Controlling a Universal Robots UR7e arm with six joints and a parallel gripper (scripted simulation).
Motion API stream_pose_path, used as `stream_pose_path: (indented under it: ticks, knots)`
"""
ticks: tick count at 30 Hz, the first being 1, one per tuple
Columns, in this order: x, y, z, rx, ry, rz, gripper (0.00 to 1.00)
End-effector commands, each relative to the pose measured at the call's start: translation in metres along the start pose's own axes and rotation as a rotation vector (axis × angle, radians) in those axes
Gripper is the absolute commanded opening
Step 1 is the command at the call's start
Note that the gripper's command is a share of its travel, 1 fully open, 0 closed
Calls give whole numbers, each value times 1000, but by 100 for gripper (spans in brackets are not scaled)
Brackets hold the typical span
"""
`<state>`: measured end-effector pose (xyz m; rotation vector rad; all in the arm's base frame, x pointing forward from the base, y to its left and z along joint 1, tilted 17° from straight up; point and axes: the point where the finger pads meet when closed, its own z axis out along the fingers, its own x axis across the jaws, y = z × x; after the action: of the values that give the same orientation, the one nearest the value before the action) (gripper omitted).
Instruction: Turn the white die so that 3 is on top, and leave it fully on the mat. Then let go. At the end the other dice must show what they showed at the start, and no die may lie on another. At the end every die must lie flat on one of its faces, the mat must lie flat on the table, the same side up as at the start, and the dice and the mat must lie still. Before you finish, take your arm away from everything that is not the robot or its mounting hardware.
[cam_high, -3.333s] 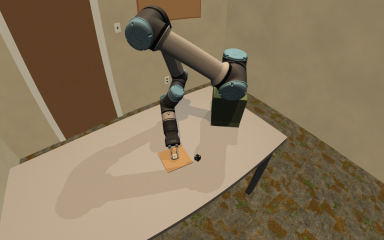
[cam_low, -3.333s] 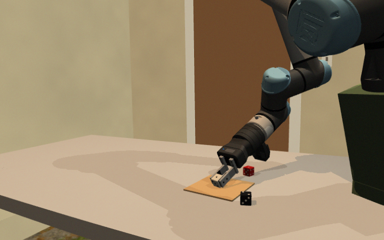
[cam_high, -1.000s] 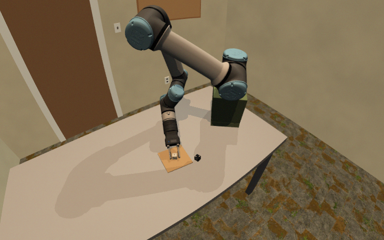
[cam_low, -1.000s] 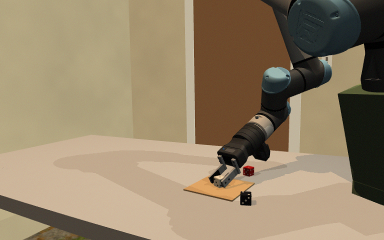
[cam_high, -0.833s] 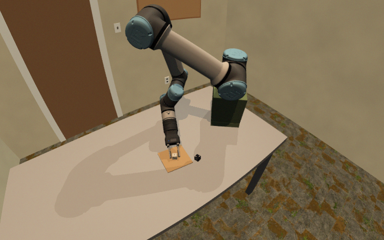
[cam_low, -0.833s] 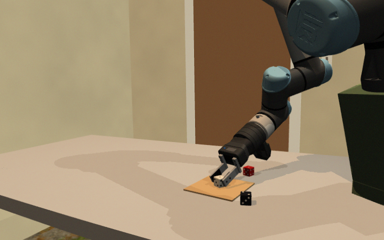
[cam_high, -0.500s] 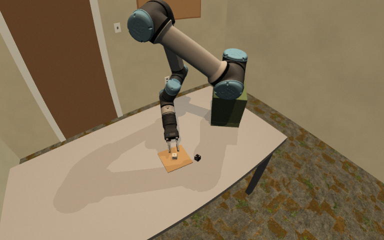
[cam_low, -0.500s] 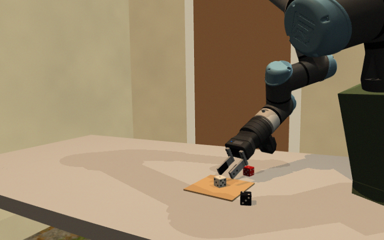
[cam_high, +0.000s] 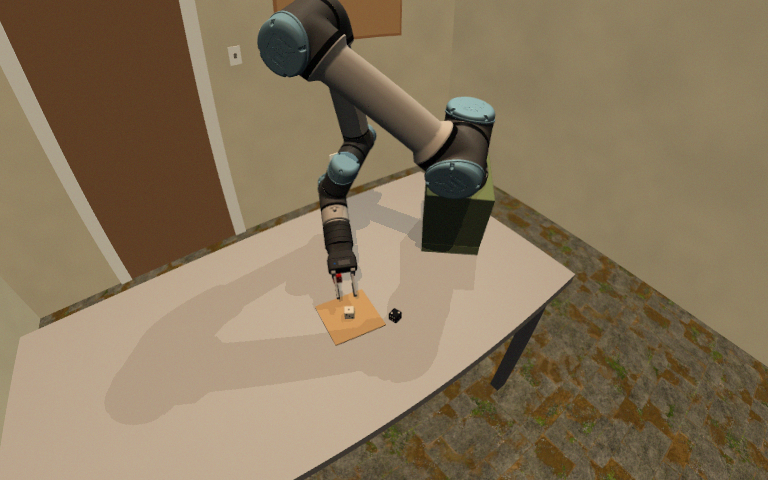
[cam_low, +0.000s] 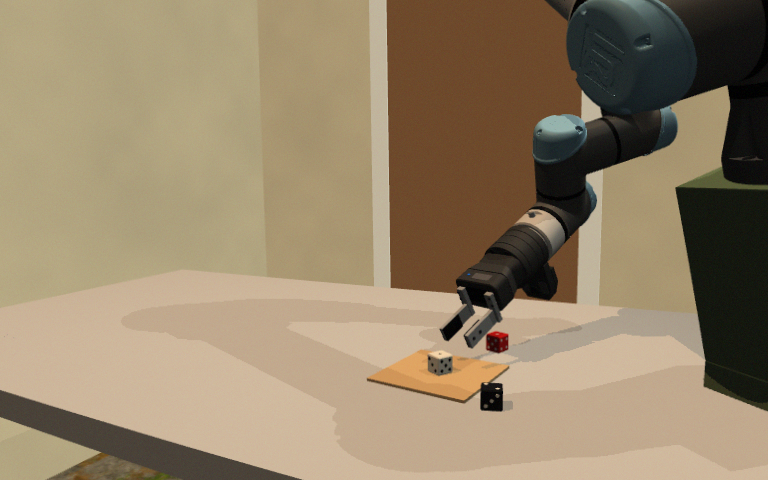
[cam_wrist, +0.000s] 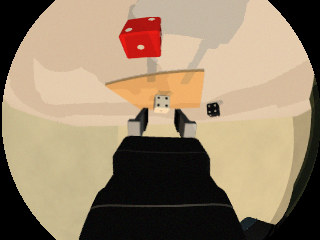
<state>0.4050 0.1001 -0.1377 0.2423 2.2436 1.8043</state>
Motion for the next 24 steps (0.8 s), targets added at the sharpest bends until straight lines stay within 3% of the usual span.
stream_pose_path:
  ticks: [1, 14, 24]
  knots:
    - [0, 10, -6, 0, 0, -1, 79]
    - [0, 46, -25, 0, 0, -1, 79]
    - [0, 49, -26, 1, 0, -1, 79]
